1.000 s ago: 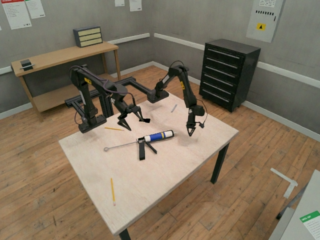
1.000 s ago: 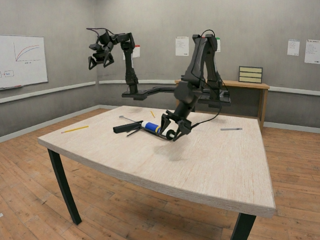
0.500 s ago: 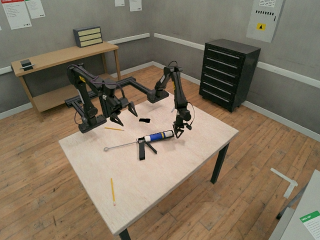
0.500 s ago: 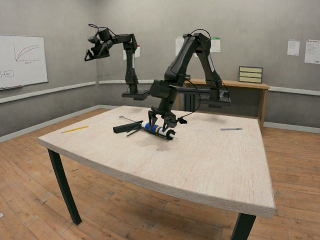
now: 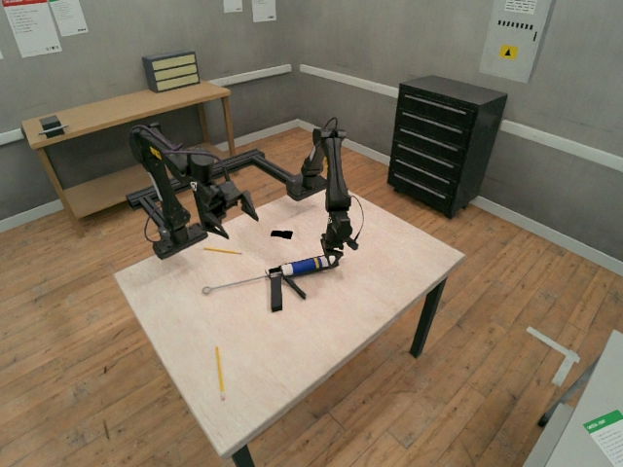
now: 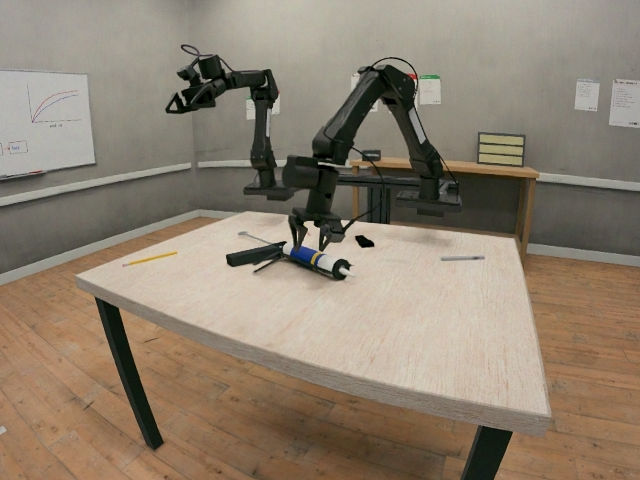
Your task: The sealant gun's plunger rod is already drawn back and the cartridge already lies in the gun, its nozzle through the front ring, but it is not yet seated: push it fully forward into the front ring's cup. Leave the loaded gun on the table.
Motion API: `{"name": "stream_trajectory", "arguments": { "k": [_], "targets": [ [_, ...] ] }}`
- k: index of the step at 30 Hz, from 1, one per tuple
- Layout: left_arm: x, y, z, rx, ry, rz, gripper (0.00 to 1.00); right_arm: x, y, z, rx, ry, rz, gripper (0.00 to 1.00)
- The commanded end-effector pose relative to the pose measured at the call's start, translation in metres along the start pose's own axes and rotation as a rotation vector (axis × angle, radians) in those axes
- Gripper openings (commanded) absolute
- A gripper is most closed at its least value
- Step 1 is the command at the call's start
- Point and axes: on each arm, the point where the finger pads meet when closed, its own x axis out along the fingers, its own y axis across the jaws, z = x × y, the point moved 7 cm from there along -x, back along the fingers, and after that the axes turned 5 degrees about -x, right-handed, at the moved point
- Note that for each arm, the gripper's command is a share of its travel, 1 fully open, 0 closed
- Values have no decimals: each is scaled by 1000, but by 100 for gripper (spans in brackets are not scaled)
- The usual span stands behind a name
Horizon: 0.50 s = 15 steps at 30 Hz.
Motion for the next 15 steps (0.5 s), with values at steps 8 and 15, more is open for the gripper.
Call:
{"name": "stream_trajectory", "arguments": {
  "k": [8,15],
  "targets": [
    [-19,9,-41,-101,-101,68,73,-30,-15,26,-9,-188,-43,100],
    [-24,25,-67,-165,-185,119,73,-47,-25,34,-13,-280,-78,100]
  ]
}}
